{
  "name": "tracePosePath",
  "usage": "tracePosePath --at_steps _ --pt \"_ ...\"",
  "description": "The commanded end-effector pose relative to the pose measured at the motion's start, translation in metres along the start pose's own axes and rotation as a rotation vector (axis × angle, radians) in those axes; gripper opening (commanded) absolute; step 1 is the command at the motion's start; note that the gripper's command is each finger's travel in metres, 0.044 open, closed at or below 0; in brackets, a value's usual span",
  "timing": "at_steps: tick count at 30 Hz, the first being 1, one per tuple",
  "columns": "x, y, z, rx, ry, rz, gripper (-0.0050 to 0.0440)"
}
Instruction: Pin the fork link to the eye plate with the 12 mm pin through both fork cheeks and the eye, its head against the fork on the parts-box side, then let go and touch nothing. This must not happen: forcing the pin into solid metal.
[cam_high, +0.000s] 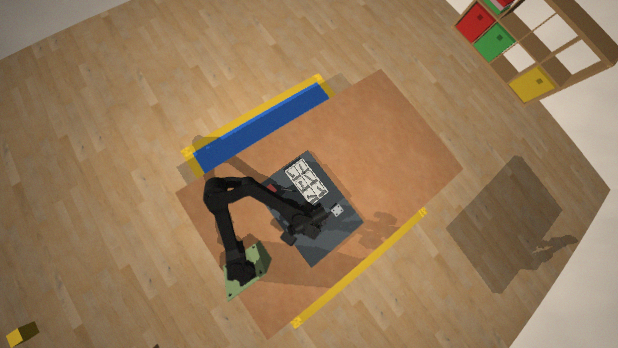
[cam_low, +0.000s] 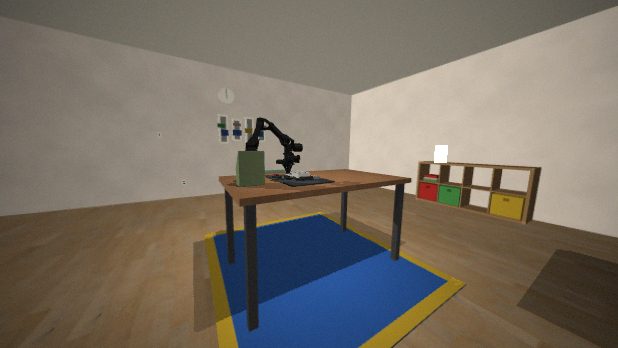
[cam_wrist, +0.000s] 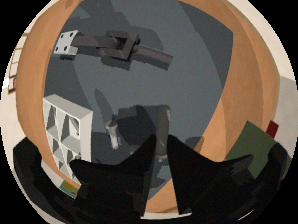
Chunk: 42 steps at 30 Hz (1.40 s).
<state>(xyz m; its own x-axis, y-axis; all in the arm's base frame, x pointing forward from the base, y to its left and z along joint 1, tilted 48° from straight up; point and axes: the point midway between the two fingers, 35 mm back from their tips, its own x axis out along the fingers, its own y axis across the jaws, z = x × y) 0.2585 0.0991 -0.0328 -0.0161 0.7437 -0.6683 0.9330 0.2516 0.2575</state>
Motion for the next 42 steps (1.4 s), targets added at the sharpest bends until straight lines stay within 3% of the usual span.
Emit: tracePosePath --at_steps 1,21,42 --pt "-0.001 0.0 0.0 0.051 -0.002 0.001 0.002" --pt "-0.002 0.001 0.001 0.312 -0.002 0.001 0.002" --pt "-0.002 0.025 0.014 0.312 -0.002 0.001 0.002"
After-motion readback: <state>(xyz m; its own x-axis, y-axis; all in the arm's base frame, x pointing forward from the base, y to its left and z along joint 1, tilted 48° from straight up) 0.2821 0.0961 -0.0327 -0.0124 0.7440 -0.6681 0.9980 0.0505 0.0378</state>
